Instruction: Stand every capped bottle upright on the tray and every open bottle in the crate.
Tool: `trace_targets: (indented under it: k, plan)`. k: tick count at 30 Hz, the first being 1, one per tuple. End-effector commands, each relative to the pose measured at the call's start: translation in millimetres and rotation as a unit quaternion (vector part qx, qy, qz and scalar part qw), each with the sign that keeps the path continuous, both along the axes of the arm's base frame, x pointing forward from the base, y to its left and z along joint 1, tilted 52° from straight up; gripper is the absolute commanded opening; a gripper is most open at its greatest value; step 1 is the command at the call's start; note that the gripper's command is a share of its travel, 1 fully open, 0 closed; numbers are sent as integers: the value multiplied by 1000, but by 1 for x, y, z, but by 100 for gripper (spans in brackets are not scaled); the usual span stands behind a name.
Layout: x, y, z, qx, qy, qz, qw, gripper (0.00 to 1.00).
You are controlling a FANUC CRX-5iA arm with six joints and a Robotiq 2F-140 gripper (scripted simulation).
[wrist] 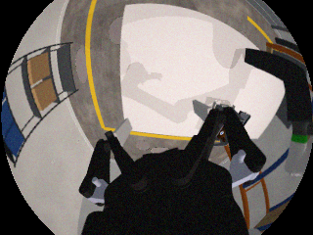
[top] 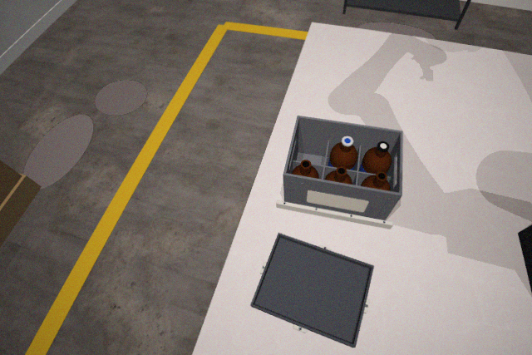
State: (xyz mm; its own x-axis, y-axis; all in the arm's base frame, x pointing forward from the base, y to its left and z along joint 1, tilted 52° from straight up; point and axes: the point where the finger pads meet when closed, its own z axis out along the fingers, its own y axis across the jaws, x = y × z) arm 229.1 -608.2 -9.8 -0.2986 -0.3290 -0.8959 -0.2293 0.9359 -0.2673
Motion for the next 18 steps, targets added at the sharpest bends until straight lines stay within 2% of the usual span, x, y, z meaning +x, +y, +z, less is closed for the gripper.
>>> trace_targets:
  k: [1,18]
  plan:
    - [9,7,2,-21,2,11,1000,100]
    - [45,37,9,-98,9,56,994,100]
